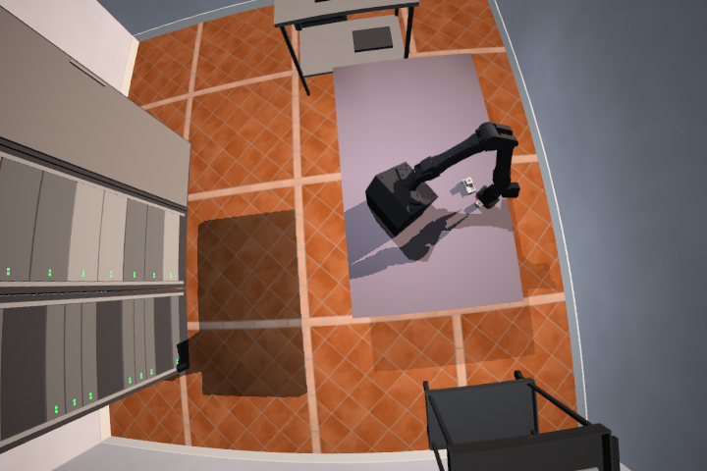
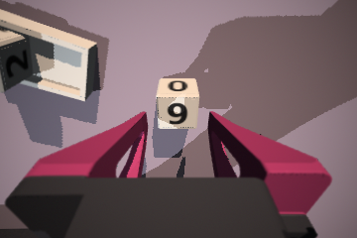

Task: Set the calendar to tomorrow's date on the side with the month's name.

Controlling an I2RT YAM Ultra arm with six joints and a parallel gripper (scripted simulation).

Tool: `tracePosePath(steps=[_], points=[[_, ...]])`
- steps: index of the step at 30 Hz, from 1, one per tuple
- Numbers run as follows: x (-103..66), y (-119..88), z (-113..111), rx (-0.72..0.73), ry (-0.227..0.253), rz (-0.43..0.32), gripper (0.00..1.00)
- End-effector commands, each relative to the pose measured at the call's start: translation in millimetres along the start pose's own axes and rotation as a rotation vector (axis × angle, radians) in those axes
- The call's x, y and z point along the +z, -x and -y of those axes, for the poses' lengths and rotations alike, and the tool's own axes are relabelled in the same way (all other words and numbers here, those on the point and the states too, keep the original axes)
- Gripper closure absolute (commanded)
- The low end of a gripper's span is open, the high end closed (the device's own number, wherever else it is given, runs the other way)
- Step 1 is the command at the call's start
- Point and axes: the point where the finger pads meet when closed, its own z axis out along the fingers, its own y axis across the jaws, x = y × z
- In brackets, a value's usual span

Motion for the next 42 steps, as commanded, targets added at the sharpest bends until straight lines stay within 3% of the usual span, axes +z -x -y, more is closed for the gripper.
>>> tracePosePath(steps=[1,12,42], points=[[3.5,-3,4,0.013,-0.001,-0.006,0.53],[5.4,-16,-1,0.025,0.012,-0.021,0.53],[3.8,-12,2,0.018,0.005,-0.013,0.53]])
